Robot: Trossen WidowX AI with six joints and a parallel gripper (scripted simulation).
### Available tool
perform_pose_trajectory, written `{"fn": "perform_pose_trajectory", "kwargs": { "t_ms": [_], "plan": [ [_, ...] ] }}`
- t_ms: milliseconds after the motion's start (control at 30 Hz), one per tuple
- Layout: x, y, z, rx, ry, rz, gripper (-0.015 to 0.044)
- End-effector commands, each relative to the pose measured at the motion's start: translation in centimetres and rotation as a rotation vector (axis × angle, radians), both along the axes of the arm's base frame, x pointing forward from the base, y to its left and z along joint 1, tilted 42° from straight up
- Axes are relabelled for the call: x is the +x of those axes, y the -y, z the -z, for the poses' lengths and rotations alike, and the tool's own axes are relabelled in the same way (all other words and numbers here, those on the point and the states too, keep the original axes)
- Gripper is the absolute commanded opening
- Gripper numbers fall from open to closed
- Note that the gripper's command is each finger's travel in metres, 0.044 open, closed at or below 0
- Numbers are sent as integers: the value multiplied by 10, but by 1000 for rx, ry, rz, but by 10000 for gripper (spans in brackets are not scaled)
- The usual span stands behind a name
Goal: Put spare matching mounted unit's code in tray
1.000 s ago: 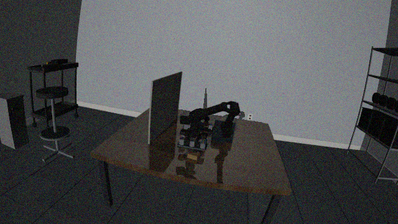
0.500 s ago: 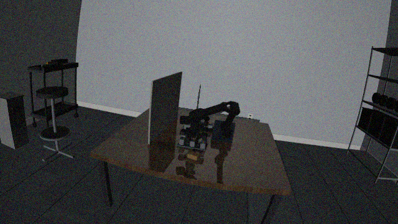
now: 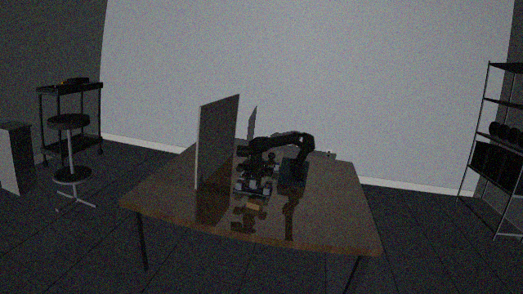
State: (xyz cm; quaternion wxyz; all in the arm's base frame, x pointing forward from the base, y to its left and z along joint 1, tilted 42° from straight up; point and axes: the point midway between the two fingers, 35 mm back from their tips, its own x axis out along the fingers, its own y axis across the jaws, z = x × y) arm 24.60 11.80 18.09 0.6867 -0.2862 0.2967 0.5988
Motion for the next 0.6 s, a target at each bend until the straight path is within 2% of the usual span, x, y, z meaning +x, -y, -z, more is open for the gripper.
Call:
{"fn": "perform_pose_trajectory", "kwargs": {
  "t_ms": [0,567],
  "plan": [
    [-2,12,-15,4,2,0,0],
    [-9,40,-53,2,1,4,0]
  ]
}}
